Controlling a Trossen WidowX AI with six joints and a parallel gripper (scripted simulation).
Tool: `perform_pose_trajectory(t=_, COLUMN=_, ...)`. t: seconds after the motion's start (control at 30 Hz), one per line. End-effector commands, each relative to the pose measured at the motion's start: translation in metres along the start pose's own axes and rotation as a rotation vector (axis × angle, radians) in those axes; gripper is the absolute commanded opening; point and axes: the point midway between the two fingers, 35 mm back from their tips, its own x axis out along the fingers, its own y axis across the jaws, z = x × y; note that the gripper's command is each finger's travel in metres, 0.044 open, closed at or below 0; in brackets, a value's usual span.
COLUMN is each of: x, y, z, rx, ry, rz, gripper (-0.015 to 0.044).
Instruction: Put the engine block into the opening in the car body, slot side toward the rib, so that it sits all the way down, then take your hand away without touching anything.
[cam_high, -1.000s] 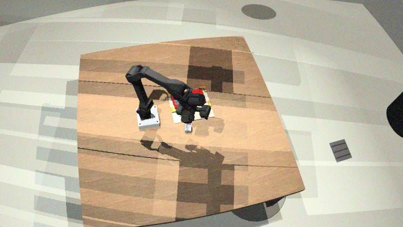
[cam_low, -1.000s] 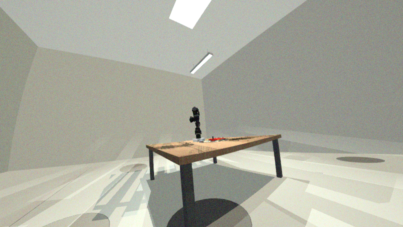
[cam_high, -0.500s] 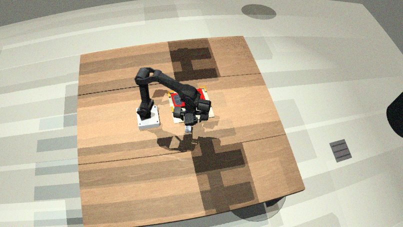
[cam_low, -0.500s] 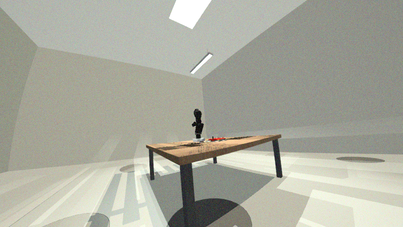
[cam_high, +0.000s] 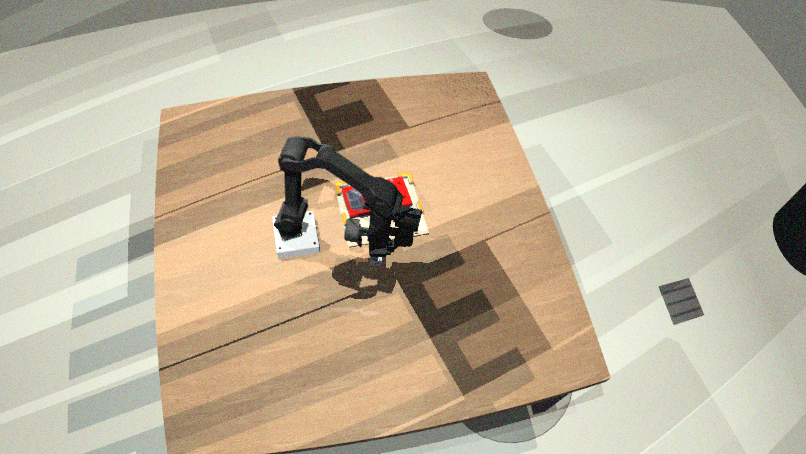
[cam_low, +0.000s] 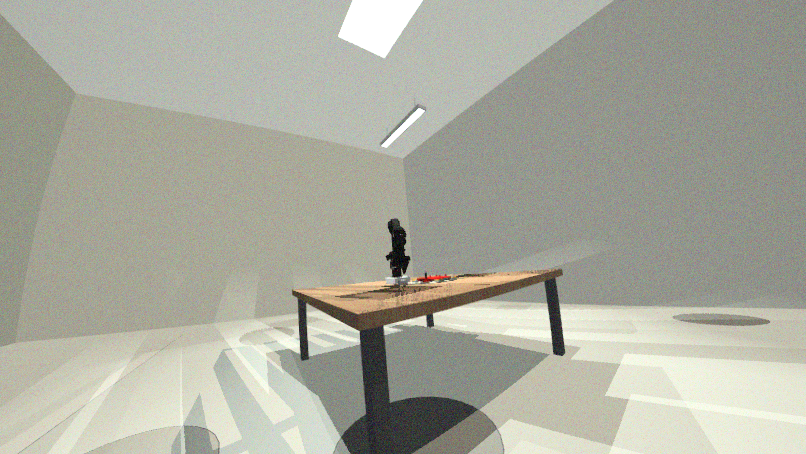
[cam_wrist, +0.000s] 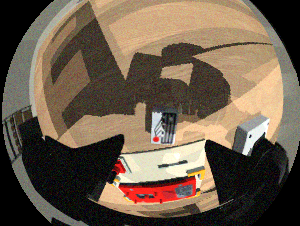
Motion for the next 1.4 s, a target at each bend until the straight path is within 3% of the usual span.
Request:
perform_pose_trajectory(t=0.0, x=0.009, y=0.0, z=0.0, rx=-0.005, ry=-0.004, rz=0.0, gripper=0.044)
perform_pose_trajectory(t=0.87, x=0.05, y=0.001, z=-0.002, rx=-0.005, ry=-0.004, rz=0.0, gripper=0.044)
perform_pose_trajectory(t=1.27, x=0.05, y=0.001, z=-0.002, rx=-0.005, ry=-0.004, rz=0.0, gripper=0.0125)
perform_pose_trajectory(t=1.37, x=0.05, y=0.001, z=-0.002, rx=-0.005, ry=-0.004, rz=0.0, gripper=0.0105)
